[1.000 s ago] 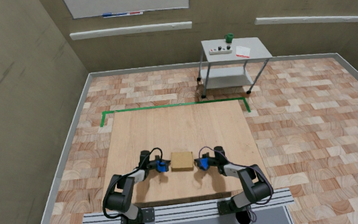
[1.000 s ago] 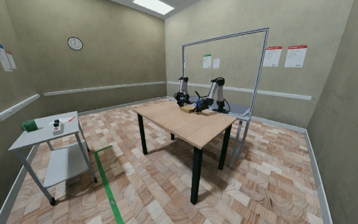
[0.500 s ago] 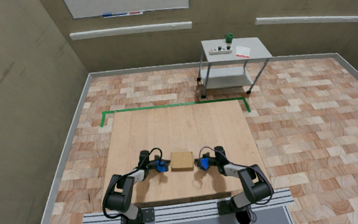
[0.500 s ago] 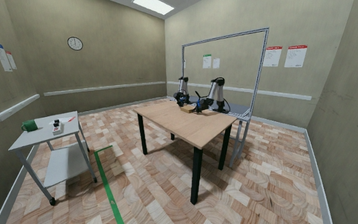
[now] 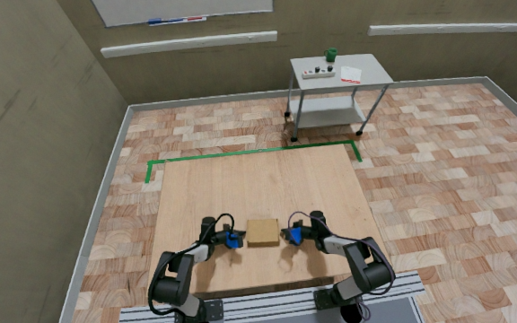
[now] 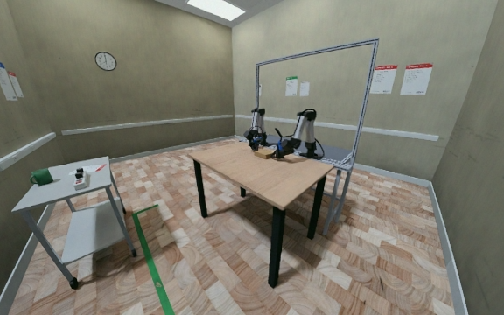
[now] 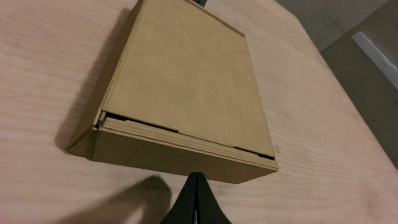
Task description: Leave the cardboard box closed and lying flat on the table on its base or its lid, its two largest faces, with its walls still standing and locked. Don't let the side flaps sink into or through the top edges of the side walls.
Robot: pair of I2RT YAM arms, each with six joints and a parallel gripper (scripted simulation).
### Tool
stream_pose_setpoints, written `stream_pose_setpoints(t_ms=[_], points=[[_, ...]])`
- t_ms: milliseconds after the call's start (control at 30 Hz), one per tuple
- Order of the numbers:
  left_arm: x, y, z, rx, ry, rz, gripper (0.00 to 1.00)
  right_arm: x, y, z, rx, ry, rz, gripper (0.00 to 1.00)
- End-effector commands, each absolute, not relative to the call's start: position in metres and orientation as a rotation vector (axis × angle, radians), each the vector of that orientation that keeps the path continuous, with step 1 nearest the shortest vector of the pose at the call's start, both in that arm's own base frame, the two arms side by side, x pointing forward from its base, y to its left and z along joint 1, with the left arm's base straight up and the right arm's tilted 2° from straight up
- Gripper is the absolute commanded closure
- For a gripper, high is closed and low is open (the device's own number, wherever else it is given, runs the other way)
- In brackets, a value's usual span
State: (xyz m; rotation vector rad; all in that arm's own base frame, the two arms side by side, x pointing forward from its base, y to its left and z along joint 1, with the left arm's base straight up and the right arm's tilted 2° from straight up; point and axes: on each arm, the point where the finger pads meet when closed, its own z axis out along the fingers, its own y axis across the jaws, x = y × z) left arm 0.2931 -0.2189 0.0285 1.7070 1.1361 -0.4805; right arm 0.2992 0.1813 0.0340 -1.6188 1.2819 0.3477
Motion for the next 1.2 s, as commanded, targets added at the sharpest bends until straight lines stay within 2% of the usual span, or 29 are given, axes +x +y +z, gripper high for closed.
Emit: stream_pose_setpoints(t_ms=[0, 67, 133, 167, 433, 1167], points=[[0.288, -0.216, 0.026, 1.710, 1.144, -0.508, 0.99, 0.294, 0.183, 0.036, -1.623, 1.258, 0.363, 0.99], [0.298, -0.216, 0.042, 1.709, 1.110, -0.490, 0.99, 0.298, 0.180, 0.045, -1.599, 1.275, 0.361, 0.99], [0.298, -0.216, 0.042, 1.709, 1.110, -0.490, 0.99, 0.298, 0.180, 0.045, -1.599, 1.275, 0.361, 0.99], [0.294, -0.214, 0.028, 1.714, 1.153, -0.533, 0.99, 0.305, 0.182, 0.052, -1.601, 1.256, 0.352, 0.99], [0.296, -0.208, 0.047, 1.709, 1.169, -0.557, 0.99, 0.301, 0.174, 0.054, -1.600, 1.304, 0.407, 0.99], [0.292, -0.190, 0.043, 1.699, 1.337, -0.751, 0.99, 0.294, 0.157, 0.057, -1.576, 1.448, 0.582, 0.99]])
